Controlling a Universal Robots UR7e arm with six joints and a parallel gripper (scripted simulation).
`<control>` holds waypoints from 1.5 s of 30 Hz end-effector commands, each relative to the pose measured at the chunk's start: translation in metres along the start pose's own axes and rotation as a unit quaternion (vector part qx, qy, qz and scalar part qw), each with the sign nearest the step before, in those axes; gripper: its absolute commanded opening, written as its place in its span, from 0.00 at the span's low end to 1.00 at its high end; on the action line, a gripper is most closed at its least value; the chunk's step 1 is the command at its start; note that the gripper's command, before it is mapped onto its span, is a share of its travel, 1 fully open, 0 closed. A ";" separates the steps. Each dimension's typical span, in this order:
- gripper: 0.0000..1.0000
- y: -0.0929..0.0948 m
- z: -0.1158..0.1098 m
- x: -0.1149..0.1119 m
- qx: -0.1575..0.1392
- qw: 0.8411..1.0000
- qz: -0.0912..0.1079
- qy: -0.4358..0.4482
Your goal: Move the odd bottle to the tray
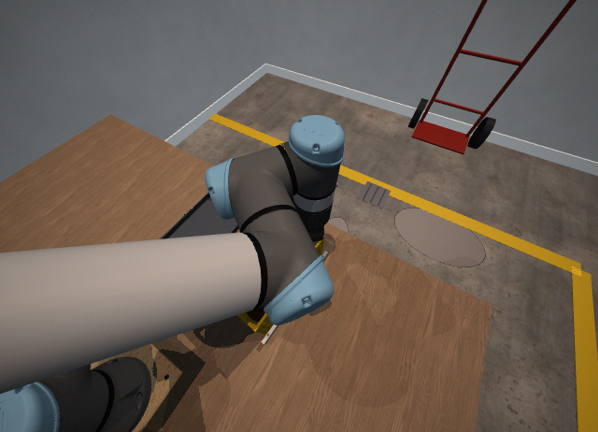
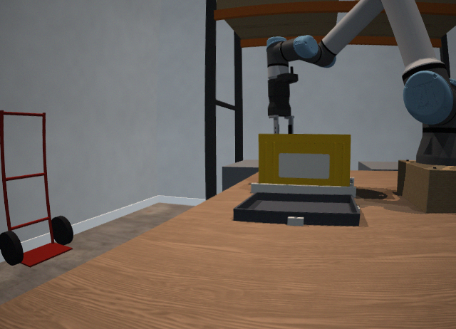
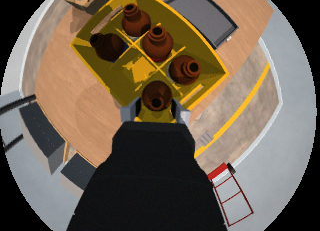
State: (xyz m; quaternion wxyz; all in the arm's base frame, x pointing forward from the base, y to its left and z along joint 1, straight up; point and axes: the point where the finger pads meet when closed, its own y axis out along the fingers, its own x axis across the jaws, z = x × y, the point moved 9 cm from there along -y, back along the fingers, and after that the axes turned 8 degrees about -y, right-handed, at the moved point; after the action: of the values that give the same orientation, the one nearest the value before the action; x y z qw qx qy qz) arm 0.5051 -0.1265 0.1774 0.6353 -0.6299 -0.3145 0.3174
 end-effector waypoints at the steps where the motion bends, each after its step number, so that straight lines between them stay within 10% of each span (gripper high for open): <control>1: 1.00 0.004 0.000 0.000 -0.001 1.000 0.000 0.000; 45: 1.00 0.030 0.000 0.000 -0.001 1.000 0.000 0.000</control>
State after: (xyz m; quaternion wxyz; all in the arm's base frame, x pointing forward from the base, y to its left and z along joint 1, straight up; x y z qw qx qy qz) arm 0.5049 -0.1263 0.1465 0.6353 -0.6299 -0.3145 0.3174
